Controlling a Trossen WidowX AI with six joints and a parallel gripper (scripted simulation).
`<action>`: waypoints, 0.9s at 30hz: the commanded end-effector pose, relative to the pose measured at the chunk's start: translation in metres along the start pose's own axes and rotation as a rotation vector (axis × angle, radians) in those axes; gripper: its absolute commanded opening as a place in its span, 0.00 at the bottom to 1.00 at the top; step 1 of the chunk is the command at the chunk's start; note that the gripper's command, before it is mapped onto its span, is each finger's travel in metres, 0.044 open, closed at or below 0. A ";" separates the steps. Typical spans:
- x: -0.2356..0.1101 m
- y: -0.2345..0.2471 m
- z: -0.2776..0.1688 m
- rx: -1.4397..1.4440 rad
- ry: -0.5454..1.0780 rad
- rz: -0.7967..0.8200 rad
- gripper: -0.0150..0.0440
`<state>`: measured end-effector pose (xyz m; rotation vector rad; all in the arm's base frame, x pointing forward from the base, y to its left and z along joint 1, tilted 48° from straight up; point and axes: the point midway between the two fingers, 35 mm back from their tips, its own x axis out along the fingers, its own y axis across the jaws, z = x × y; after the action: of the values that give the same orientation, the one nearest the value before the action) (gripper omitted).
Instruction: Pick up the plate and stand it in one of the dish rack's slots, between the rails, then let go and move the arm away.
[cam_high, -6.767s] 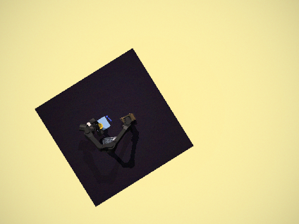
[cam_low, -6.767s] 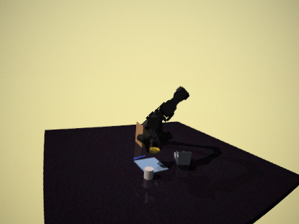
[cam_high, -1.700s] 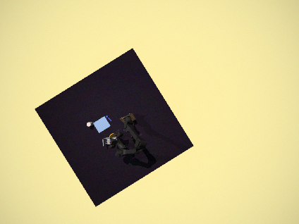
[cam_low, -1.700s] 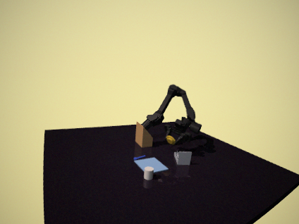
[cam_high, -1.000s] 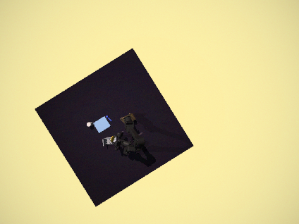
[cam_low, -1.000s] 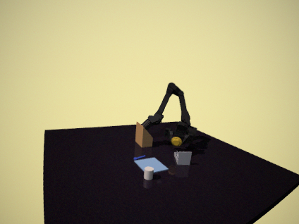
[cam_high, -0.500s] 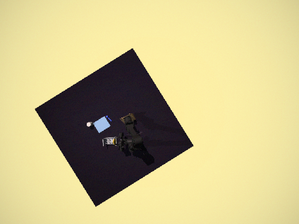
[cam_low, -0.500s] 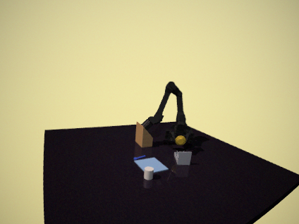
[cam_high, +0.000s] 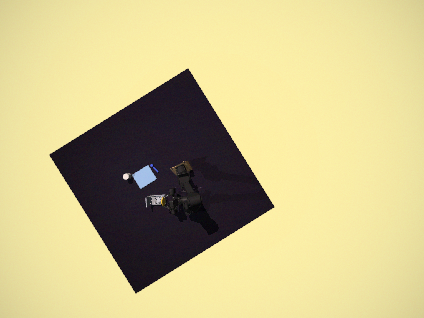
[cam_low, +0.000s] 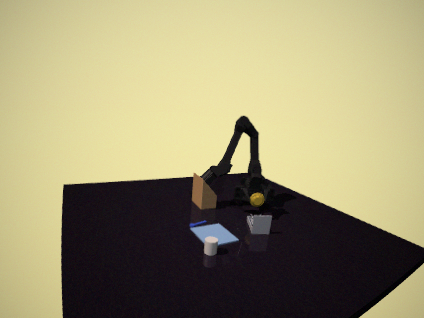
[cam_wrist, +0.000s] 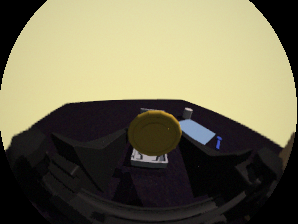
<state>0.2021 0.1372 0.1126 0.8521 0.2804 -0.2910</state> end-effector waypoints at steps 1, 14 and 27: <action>0.004 0.000 -0.005 -0.006 -0.005 -0.001 0.25; 0.022 -0.001 -0.024 -0.004 -0.004 0.001 0.25; 0.038 -0.001 -0.022 0.001 -0.007 0.003 0.25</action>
<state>0.2324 0.1502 0.0870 0.8572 0.2710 -0.2901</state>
